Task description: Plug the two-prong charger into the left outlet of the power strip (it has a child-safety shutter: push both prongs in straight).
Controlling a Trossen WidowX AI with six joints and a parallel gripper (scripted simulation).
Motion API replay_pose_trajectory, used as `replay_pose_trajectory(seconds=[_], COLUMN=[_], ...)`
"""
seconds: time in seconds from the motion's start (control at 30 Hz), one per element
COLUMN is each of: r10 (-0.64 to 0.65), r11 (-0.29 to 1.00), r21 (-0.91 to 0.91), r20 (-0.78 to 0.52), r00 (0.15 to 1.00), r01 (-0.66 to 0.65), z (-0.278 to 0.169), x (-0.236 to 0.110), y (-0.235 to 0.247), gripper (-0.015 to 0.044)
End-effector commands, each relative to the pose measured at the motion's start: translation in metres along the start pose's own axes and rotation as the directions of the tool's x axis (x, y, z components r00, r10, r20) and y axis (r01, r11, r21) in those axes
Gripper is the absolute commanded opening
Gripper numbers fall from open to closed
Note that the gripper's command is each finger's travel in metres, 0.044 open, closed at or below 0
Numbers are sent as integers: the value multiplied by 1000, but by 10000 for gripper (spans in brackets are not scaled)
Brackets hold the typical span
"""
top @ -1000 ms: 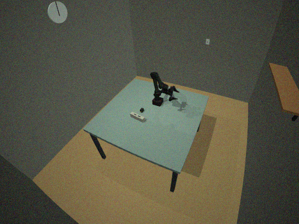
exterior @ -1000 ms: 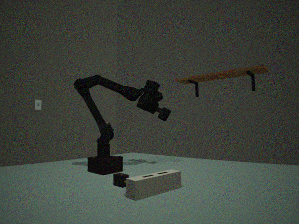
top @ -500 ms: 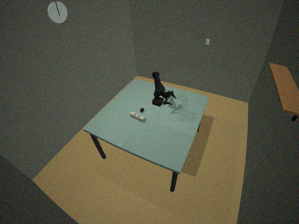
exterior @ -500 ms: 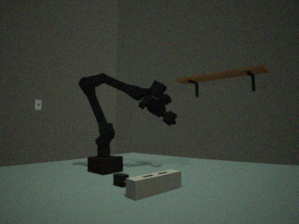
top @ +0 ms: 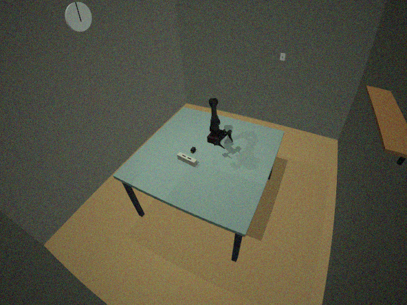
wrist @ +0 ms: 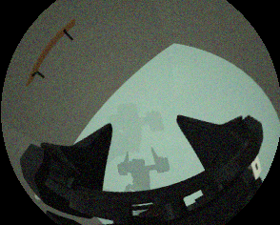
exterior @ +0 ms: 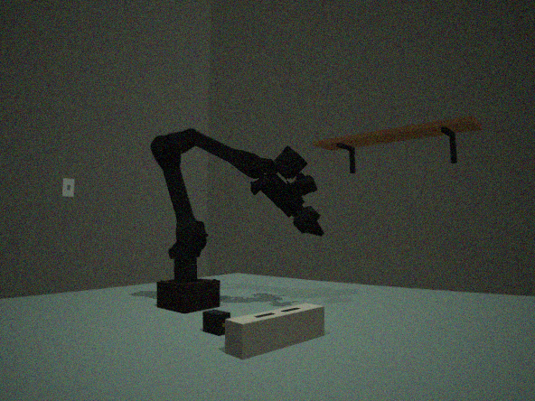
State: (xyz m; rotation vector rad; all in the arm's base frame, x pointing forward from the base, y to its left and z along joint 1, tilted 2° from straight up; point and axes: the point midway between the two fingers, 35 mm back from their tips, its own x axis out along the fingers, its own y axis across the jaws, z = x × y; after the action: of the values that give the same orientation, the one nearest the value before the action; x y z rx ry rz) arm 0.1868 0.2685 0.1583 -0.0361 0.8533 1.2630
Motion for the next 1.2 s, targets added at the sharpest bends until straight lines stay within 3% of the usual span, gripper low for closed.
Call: replay_pose_trajectory(seconds=[0.0,0.6,1.17], r10=[-84,-326,-456], r11=[996,920,782], r21=[34,174,285], r20=[-18,-158,-344], r00=[996,932,821], r01=[84,352,554], z=[0,-34,-80], x=[-5,-39,-84], y=[-26,-113,-176], gripper=[440,440,440])
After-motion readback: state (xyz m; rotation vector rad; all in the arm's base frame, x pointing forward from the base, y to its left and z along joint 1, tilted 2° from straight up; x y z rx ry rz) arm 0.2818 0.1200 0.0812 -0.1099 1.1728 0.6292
